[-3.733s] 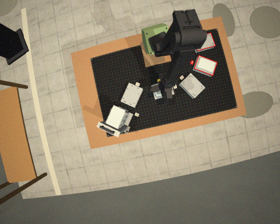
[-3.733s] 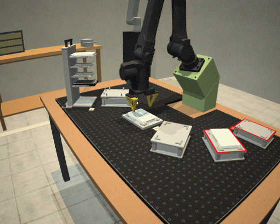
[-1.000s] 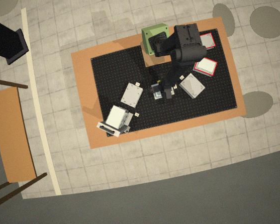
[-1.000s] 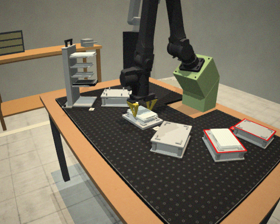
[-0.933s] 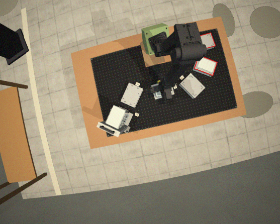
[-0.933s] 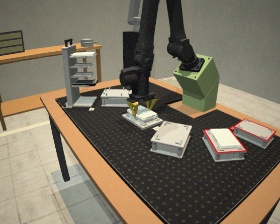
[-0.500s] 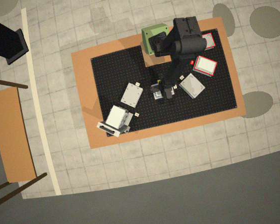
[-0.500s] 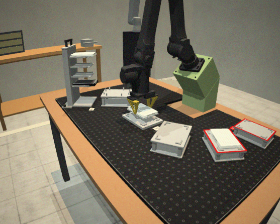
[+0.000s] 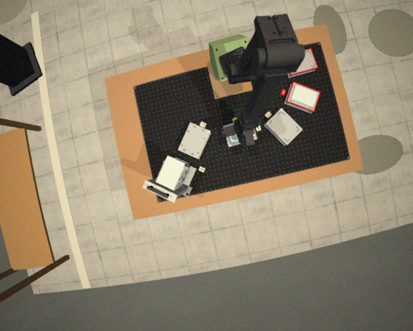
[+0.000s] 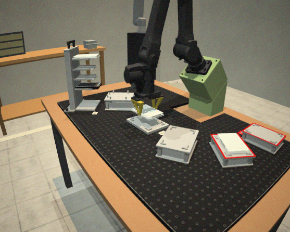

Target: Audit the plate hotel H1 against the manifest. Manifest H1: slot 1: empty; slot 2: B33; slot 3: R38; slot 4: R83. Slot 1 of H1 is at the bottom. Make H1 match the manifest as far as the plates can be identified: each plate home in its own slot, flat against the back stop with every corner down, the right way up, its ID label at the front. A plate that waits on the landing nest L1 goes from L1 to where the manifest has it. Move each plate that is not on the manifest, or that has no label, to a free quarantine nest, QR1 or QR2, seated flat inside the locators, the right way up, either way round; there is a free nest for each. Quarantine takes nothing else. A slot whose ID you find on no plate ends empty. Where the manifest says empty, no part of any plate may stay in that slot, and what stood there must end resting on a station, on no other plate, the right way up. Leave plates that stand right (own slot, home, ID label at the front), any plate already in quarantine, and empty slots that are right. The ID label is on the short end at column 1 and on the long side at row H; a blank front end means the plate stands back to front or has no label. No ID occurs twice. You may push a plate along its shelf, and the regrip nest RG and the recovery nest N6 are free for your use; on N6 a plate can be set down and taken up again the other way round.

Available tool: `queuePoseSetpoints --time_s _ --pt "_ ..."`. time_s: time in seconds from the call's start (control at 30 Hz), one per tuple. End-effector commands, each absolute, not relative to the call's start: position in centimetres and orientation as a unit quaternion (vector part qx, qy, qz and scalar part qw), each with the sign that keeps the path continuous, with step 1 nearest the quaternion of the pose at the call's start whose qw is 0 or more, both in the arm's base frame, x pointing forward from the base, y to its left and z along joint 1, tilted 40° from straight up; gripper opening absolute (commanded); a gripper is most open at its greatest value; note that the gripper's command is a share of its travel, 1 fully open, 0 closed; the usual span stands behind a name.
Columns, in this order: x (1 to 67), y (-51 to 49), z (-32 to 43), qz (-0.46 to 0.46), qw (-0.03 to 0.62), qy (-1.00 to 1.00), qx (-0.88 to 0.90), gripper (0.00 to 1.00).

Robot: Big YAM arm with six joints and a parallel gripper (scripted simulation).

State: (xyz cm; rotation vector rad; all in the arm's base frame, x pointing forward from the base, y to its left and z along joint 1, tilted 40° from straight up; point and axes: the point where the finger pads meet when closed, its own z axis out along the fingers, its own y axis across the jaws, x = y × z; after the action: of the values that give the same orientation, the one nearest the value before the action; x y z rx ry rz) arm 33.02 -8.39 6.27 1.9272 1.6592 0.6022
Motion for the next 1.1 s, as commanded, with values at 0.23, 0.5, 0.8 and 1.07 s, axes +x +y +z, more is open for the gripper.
queuePoseSetpoints --time_s 0.23,0.5,0.8,1.07 --pt "32.0 -8.7 7.3 0.221 0.267 0.612 0.711 0.86" --pt "31.6 -8.6 7.8 0.221 0.267 0.612 0.711 0.86" --pt "31.2 -8.6 8.9 0.223 0.270 0.611 0.710 0.86" --pt "31.0 -8.7 11.5 0.229 0.280 0.609 0.706 0.86"
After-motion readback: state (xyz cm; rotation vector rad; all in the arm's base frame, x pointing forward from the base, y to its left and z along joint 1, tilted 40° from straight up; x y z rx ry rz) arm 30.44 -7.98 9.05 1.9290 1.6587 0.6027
